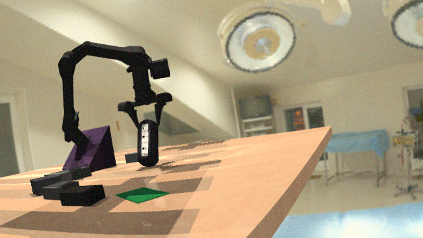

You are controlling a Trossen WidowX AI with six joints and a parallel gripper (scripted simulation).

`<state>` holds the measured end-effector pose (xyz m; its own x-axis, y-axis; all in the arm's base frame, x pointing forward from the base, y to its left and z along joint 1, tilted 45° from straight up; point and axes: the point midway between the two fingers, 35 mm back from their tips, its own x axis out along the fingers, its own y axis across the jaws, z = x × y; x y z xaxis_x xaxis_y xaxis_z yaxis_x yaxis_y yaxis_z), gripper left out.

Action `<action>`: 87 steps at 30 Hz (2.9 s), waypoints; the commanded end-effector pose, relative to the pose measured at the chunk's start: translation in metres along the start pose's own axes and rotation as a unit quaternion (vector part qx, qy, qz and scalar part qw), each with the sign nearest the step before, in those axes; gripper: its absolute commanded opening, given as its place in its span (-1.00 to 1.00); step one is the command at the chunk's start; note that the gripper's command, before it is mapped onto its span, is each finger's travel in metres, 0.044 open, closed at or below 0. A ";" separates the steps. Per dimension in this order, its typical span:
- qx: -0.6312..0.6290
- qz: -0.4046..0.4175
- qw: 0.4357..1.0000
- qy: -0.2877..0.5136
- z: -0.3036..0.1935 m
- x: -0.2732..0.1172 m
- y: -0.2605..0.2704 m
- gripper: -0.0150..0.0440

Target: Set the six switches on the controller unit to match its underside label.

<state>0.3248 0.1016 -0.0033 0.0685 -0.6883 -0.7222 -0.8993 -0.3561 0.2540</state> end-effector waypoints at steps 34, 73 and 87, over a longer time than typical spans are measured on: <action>-0.001 0.009 1.000 -0.001 0.027 0.022 0.002 0.65; -0.001 0.009 1.000 -0.002 0.049 0.045 0.003 0.65; -0.001 0.009 1.000 -0.002 0.055 0.054 0.003 0.65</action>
<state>0.3037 0.1074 -0.0727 0.0651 -0.6770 -0.7331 -0.8975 -0.3609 0.2536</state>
